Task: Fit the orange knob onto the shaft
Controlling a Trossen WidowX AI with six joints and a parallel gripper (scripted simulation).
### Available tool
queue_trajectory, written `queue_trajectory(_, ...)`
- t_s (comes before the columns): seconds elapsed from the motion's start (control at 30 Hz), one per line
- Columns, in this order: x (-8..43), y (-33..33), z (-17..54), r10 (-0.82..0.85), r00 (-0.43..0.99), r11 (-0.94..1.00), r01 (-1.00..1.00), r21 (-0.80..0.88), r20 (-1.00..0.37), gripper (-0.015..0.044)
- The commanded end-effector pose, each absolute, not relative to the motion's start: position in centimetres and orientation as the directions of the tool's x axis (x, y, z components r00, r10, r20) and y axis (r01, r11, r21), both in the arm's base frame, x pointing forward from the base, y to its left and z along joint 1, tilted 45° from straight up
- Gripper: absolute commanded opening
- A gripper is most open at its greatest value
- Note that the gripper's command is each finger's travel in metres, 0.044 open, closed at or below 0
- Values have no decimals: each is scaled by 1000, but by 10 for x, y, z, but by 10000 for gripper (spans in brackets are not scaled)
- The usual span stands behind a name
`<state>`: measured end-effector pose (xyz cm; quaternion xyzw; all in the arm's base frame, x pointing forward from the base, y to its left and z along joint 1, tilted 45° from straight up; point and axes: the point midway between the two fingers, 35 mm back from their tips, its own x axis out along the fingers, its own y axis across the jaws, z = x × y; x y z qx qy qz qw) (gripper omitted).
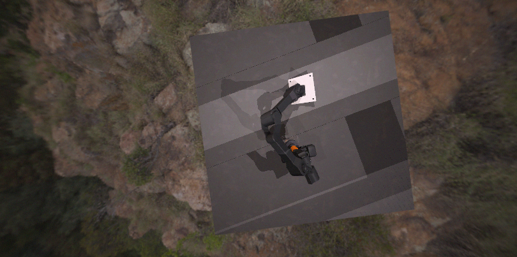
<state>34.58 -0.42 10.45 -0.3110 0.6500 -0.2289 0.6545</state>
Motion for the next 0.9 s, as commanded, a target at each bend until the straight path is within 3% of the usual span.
queue_trajectory(0.0, 349, -4, 104, -704, 61, 699, -114, -706, -707, 0)
queue_trajectory(0.63, 346, -3, 106, -704, 60, 699, -114, -706, -707, 0)
queue_trajectory(0.87, 343, -3, 108, -704, 60, 661, -308, -684, -707, 0)
